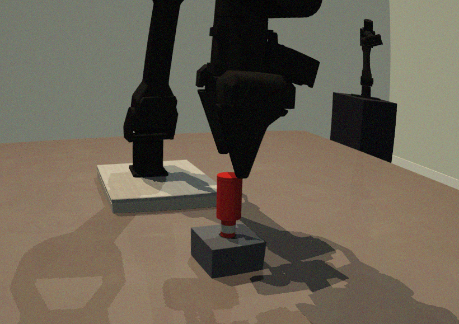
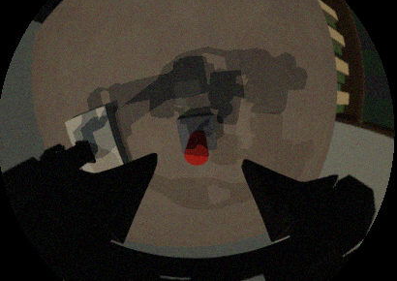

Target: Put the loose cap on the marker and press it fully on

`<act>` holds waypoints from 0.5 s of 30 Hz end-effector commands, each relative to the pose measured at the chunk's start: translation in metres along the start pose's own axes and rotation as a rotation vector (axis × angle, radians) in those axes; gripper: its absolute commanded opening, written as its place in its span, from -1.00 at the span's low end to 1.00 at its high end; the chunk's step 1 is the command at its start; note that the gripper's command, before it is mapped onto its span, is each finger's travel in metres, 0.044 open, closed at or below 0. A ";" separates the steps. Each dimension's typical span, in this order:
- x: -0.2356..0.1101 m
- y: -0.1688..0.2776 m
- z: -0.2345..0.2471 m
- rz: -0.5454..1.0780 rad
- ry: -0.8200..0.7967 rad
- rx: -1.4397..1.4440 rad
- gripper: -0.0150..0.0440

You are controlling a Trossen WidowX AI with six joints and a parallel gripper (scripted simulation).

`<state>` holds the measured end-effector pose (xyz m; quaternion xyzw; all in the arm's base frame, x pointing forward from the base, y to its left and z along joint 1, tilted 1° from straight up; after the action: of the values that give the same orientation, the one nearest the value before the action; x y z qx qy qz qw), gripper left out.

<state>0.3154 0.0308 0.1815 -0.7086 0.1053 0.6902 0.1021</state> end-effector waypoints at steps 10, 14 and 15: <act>-0.024 0.001 0.004 -0.007 0.009 0.526 0.38; -0.021 0.001 0.005 -0.008 0.007 0.911 0.02; -0.020 0.001 0.005 -0.009 0.007 1.007 -0.07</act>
<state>0.3113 0.0309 0.2071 -0.6504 0.3043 0.6217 0.3129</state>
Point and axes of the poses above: the point midway between the two fingers, 35 mm back from their tips, its own x axis out along the fingers, its own z axis across the jaws, y = z × x, the point moved 4 cm from there along -x, back along the fingers, and after that the axes turned 7 degrees about x, right-handed, at the moved point
